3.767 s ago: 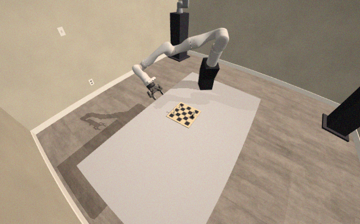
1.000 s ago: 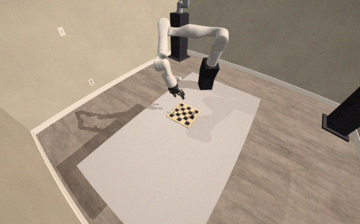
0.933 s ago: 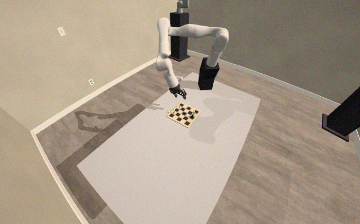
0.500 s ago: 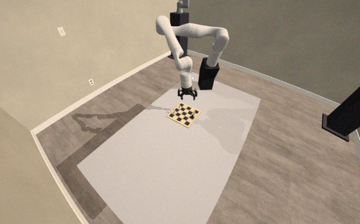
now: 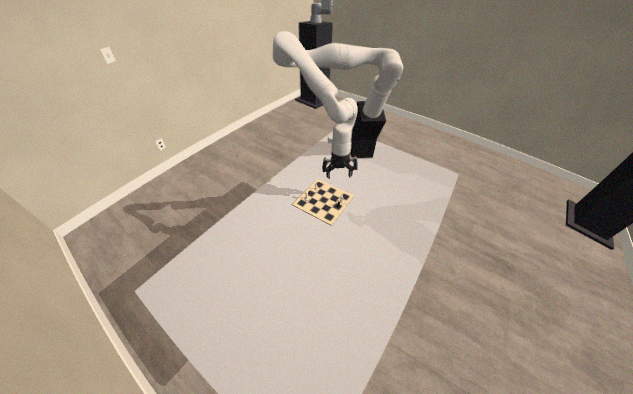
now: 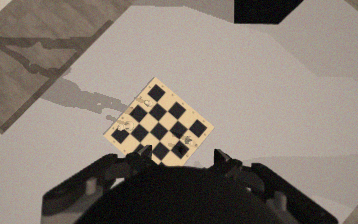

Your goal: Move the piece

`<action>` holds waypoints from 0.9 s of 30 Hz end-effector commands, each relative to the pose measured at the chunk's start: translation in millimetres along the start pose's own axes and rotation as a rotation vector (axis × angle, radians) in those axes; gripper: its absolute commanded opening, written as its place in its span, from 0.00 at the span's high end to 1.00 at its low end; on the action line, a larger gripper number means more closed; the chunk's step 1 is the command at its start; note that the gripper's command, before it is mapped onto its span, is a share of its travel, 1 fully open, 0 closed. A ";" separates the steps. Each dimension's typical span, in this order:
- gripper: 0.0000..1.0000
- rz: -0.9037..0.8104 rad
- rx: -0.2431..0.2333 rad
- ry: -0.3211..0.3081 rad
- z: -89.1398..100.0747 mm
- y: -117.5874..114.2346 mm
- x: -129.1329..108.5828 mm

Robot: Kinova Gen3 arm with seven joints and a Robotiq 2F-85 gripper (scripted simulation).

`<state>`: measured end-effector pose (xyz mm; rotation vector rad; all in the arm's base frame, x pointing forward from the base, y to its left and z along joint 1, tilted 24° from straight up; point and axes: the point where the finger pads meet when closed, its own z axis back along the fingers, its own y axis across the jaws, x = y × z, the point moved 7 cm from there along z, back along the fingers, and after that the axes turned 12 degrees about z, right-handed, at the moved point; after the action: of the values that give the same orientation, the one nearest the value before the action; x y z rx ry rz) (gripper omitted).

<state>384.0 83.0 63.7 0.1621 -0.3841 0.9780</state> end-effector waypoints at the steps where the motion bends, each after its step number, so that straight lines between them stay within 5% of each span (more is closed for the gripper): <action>1: 0.00 0.052 -0.005 0.000 0.3 11.2 6.2; 27: 0.00 0.128 -0.042 -0.010 1.6 22.3 14.1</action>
<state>371.8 105.9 69.4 0.1068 -0.4271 1.0941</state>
